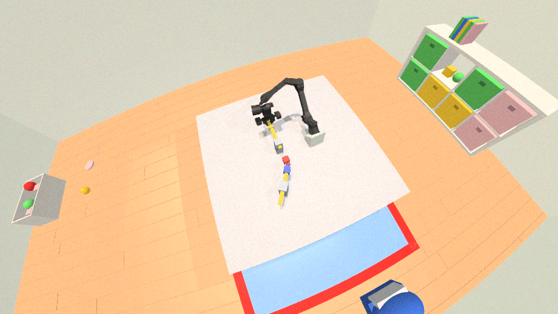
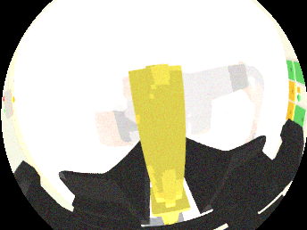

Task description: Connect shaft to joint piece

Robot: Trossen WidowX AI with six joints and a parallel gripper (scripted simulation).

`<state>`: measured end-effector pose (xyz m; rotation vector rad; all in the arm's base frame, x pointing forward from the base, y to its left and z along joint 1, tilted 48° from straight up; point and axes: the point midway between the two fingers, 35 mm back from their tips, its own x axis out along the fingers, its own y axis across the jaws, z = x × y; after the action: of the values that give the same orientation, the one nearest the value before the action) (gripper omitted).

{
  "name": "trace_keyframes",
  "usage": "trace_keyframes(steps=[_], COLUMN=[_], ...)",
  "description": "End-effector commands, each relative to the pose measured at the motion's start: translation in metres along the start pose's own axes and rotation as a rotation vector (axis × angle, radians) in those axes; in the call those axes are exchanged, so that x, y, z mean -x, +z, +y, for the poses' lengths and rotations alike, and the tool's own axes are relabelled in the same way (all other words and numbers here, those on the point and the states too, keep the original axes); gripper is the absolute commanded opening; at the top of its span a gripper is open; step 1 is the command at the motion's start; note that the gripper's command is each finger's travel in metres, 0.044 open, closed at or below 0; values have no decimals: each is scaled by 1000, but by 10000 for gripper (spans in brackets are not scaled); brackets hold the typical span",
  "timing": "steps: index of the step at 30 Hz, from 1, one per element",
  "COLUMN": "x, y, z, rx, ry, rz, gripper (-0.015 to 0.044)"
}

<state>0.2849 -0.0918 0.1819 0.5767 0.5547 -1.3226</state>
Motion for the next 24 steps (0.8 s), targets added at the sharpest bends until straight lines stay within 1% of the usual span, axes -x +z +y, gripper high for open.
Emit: trace_keyframes(steps=[1,2,24], x=[0,0,0], y=[0,0,-27], z=[0,0,0], rx=[2,2,2], ry=[1,1,-22], rz=[-1,-1,5], gripper=[20,0,0])
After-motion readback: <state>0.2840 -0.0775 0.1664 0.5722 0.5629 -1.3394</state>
